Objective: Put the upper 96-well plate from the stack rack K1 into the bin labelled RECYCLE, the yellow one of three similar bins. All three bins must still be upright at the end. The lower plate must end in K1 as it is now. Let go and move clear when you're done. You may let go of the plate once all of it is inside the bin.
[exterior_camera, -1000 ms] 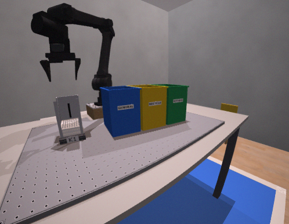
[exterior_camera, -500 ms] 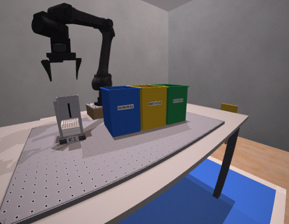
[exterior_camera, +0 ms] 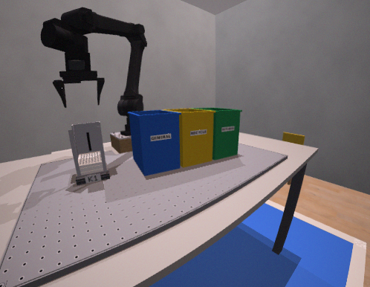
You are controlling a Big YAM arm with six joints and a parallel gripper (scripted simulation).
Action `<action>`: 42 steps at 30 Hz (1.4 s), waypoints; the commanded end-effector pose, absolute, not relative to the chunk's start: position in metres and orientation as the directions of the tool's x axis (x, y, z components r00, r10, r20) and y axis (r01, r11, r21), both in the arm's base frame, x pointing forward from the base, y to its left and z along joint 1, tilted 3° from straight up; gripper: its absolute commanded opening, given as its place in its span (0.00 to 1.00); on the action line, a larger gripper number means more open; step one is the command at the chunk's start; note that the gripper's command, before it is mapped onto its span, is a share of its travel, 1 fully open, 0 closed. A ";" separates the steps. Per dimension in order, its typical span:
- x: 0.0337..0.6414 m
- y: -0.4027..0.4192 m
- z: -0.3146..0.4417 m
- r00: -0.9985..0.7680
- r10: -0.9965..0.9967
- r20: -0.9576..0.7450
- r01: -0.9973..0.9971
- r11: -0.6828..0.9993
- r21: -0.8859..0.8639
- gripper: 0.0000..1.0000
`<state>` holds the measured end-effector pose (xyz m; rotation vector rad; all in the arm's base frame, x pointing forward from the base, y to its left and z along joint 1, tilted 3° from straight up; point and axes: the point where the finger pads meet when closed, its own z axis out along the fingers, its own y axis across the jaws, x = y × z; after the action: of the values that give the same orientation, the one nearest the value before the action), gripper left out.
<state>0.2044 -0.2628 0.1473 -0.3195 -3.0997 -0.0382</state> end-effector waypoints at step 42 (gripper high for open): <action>0.205 -0.258 0.071 -0.982 0.185 0.040 0.186 0.982 0.028 1.00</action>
<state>0.2027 -0.2605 0.0826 -0.3192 -3.0968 -0.0428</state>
